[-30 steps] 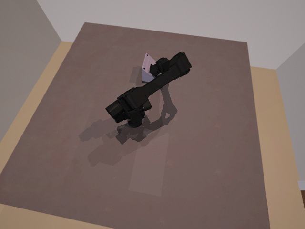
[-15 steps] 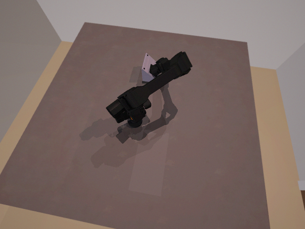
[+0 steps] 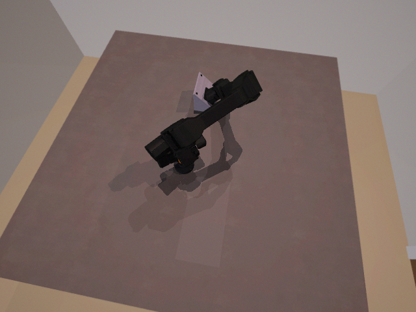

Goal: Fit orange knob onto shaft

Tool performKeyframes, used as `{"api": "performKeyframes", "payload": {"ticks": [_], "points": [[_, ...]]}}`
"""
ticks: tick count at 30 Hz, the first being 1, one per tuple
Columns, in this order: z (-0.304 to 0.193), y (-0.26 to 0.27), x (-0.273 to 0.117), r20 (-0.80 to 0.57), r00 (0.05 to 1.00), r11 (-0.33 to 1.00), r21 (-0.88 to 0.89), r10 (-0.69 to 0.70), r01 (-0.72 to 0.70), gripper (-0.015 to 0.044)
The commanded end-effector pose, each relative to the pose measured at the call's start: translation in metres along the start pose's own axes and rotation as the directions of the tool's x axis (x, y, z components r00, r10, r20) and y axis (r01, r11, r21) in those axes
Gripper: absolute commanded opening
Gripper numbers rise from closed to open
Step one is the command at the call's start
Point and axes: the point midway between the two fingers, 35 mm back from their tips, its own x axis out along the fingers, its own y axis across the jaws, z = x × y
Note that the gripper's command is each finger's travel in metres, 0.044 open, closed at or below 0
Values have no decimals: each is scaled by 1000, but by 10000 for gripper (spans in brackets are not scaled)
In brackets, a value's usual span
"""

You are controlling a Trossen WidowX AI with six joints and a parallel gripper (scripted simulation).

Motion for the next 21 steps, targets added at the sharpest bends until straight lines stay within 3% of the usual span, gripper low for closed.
{"api": "performKeyframes", "payload": {"ticks": [1,7,12,21], "points": [[1,-1,-2,2,1000,1000,-4,-2,2,0],[2,-1,-5,2,1000,1000,-30,-2,2,0],[3,-2,-6,2,1000,979,-202,-2,2,0],[5,-4,-1,2,1000,977,-212,-2,2,0]]}}
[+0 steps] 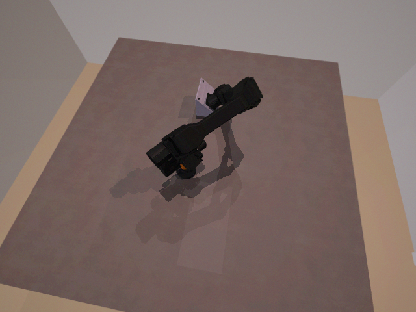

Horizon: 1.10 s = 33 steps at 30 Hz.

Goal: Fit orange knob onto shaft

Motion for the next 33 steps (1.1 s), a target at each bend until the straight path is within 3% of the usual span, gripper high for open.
{"api": "performKeyframes", "payload": {"ticks": [1,19,26,33], "points": [[2,-2,1,3,1000,1000,-22,-10,10,0],[2,-2,-3,3,1000,1000,-21,-10,10,0],[0,1,-5,3,1000,976,-219,-10,11,0],[-2,3,-2,3,1000,973,-229,-10,10,0]]}}
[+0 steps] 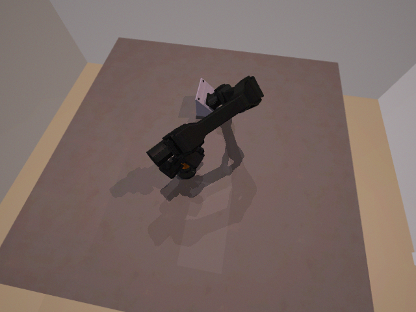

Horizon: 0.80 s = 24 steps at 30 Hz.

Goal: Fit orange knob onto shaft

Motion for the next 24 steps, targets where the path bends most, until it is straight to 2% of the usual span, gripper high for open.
{"api": "performKeyframes", "payload": {"ticks": [1,24], "points": [[-2,3,0,-1,1000,1000,-19,-4,4,0],[-1,0,3,0,1000,1000,-19,-4,4,0]]}}
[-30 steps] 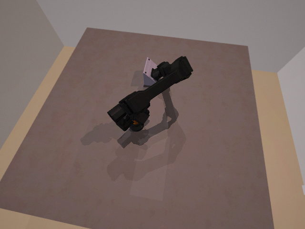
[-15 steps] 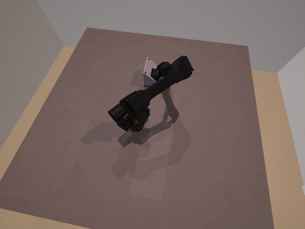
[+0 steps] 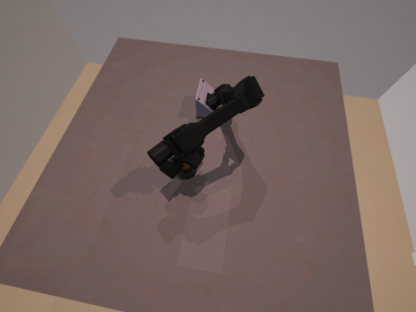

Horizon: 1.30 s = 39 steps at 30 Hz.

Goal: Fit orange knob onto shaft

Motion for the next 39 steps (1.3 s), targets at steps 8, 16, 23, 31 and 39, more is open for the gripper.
{"api": "performKeyframes", "payload": {"ticks": [8,16,23,31,39], "points": [[1,-2,-5,1,1000,998,-60,-4,4,0],[2,-6,-6,1,1000,977,-213,-4,4,0],[2,-6,-1,1,1000,977,-213,-4,4,0],[2,-6,-1,1,1000,977,-213,-4,4,0],[2,-4,-5,1,1000,964,-267,-4,4,0]]}}
